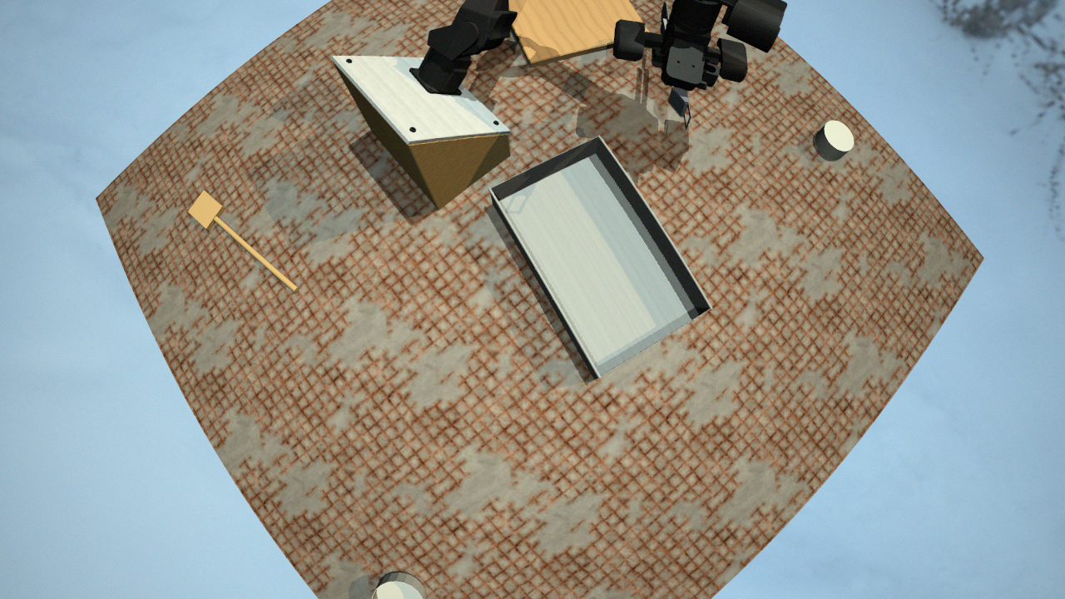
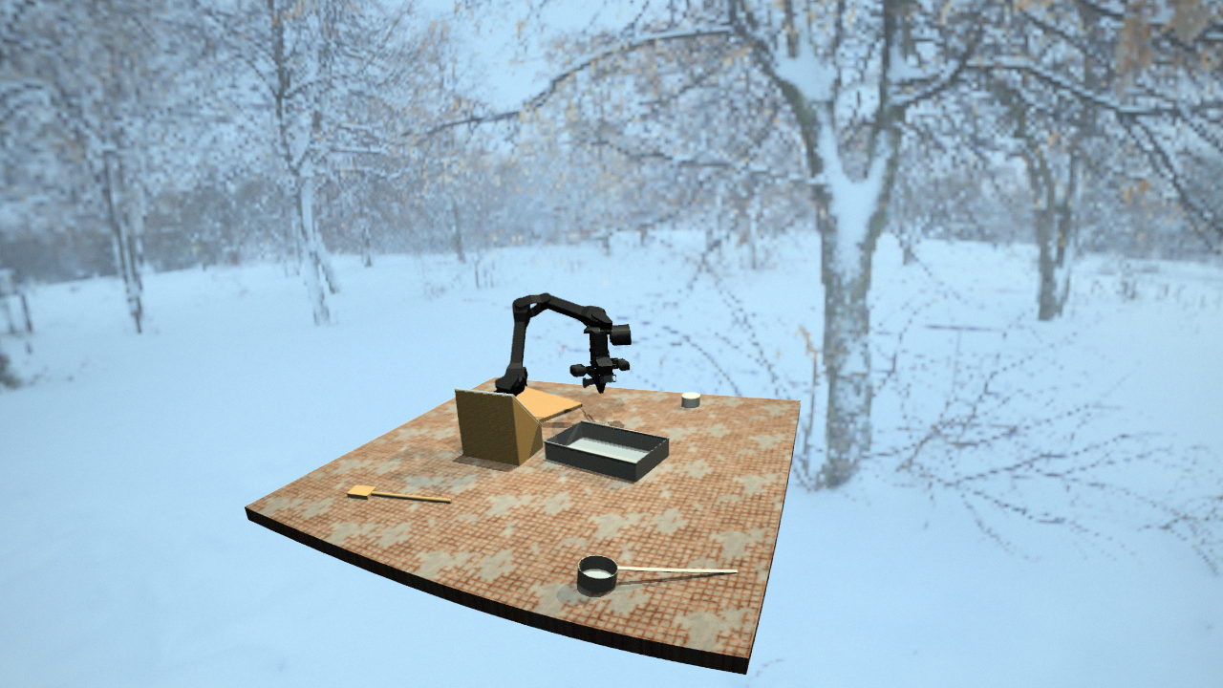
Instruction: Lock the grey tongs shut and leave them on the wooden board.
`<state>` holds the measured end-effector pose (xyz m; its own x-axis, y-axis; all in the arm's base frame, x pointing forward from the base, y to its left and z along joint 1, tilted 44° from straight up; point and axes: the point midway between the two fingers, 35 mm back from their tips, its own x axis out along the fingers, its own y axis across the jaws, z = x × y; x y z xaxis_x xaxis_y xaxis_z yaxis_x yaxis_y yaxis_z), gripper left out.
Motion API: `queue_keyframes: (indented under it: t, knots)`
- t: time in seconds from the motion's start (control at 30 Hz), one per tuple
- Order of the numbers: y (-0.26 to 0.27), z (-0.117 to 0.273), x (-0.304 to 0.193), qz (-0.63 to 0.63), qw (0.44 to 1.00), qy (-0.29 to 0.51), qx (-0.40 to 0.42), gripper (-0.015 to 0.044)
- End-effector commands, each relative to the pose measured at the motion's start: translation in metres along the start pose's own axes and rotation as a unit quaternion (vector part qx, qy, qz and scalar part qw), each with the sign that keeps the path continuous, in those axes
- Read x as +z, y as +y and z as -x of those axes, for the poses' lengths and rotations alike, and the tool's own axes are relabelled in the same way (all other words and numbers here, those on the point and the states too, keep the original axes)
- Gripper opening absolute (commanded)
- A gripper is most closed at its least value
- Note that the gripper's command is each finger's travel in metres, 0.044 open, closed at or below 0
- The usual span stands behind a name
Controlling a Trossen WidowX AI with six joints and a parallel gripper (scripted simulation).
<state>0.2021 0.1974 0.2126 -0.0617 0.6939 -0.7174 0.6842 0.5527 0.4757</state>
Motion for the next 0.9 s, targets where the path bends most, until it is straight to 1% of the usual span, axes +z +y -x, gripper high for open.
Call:
queue_keyframes:
  t: [0.0, 0.3, 0.87]
  knots:
    - [-0.002, 0.001, -0.005, 0.002, 1.000, 0.001, 0.001, -0.0150]
    - [-0.001, -0.005, -0.022, 0.044, 0.999, -0.008, -0.012, -0.0150]
    - [-0.011, -0.022, -0.084, 0.121, 0.992, -0.013, -0.045, -0.0150]
